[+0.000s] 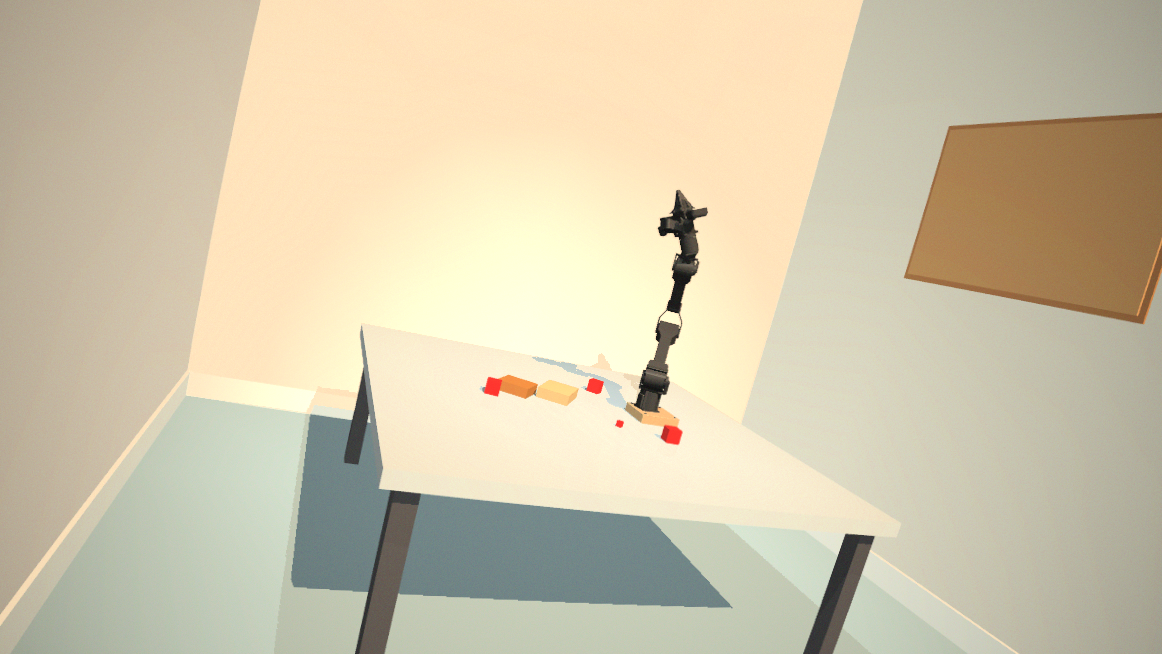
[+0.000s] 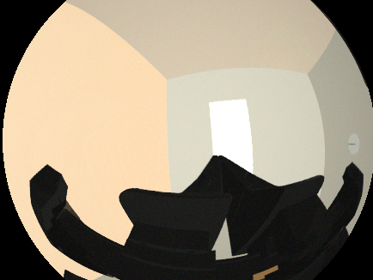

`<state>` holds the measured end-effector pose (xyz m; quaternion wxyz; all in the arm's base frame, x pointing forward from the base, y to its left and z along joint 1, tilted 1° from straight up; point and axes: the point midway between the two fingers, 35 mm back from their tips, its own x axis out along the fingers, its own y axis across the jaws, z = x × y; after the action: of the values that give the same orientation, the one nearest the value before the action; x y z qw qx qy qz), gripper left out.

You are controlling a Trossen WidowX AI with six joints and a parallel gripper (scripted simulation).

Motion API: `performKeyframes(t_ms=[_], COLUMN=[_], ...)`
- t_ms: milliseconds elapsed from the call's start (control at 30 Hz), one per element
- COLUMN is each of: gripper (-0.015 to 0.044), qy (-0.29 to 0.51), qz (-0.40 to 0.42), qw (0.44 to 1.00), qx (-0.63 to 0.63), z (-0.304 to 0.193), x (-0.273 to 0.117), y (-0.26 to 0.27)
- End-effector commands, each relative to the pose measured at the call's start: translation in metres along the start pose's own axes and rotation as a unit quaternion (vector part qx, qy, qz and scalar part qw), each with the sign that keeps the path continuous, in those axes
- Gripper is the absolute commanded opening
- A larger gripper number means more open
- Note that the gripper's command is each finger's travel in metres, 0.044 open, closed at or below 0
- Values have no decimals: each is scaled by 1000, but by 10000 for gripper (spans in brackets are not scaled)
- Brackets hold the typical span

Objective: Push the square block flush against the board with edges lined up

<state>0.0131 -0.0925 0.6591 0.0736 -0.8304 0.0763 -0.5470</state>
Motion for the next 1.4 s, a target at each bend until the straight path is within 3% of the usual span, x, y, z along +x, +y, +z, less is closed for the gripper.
performKeyframes(t_ms=[0, 533, 1367], gripper=[0, 0, 0], qy=[-13, -57, -149], qz=[-27, -82, -232], qw=[999, 970, 838], qx=[-39, -223, -470], z=[16, 69, 208], x=[1, 3, -11], y=[-27, -85, -154])
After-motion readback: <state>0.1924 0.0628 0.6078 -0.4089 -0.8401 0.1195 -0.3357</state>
